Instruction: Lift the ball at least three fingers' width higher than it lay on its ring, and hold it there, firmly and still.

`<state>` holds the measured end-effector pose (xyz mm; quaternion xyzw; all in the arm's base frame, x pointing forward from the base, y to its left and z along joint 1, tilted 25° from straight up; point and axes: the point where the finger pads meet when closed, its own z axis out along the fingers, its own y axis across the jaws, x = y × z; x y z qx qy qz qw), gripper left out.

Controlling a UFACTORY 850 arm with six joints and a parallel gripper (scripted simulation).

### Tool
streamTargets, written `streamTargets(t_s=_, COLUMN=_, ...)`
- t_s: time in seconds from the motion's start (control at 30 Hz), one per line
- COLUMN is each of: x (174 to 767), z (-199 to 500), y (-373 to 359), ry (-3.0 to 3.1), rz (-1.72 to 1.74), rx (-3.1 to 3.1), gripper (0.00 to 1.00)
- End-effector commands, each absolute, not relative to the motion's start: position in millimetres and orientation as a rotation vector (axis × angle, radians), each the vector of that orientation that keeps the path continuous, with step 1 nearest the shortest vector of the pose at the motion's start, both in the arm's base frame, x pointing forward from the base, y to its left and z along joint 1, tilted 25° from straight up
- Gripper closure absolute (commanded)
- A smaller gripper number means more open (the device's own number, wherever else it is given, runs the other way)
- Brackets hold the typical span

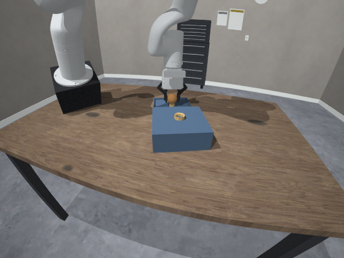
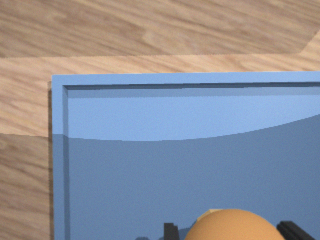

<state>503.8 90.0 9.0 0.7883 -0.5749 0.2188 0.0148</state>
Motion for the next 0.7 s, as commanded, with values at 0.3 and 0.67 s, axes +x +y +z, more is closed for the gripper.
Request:
streamTargets(t_s=0.3, x=480.2, z=73.5, y=109.8, ry=-1.791, rz=0.682, rx=2.455, gripper=1.0)
streamTargets(t_s=0.67, x=480.2, z=73.5, y=109.8, ry=-1.791, rz=0.682, rx=2.455, gripper=1.0)
